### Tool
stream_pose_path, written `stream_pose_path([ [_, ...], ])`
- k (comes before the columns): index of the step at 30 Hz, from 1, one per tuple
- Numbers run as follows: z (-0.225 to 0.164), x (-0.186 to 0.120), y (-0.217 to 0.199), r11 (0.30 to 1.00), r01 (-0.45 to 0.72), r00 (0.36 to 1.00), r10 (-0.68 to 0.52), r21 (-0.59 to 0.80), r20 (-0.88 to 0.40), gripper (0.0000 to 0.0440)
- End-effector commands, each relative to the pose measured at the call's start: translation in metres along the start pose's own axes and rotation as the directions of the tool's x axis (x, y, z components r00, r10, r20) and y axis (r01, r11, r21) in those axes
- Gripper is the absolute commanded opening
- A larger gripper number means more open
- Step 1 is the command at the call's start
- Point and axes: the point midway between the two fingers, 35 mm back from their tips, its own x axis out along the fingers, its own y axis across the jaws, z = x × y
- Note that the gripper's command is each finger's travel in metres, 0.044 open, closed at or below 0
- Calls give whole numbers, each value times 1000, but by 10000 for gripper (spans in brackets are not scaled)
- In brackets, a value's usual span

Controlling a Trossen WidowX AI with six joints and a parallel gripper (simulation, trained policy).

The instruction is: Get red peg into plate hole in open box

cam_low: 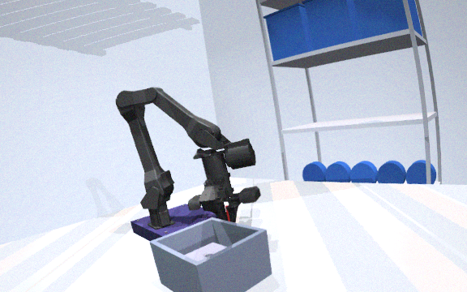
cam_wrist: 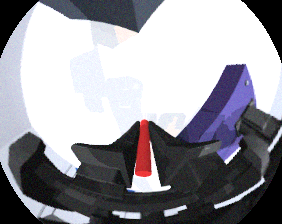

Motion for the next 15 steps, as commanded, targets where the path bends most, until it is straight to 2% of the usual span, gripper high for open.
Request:
stream_pose_path([
  [1, 2, -2, 2, 1000, 8, 1000, -8, -8, -11, 0],
  [15, 33, -52, 23, 991, -70, 989, 84, -117, 120, 0],
])
